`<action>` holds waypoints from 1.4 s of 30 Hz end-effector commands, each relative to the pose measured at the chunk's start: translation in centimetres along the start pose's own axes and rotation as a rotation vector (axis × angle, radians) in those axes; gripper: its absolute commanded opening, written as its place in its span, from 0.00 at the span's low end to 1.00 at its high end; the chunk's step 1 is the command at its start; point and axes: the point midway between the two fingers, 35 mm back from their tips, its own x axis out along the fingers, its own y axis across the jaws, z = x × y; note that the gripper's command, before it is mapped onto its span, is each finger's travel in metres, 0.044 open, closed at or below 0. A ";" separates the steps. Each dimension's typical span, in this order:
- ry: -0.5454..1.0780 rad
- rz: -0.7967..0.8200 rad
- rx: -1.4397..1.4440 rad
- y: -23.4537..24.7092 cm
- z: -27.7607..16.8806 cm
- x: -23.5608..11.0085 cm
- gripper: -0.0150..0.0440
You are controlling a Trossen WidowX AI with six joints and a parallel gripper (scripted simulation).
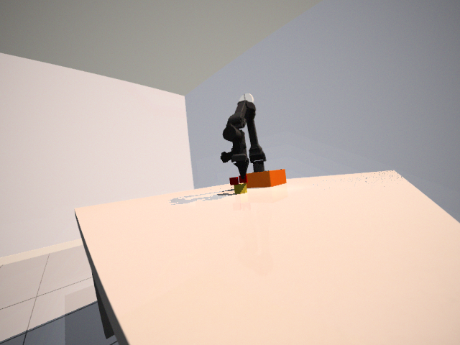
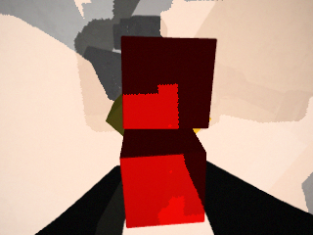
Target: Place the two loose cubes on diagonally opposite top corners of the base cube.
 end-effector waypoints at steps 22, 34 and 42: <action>0.003 -0.001 -0.006 -0.1 -0.1 0.2 0.60; 0.001 -0.002 0.000 -0.1 0.0 -1.7 0.60; 0.001 -0.002 0.000 -0.1 0.0 -2.9 0.60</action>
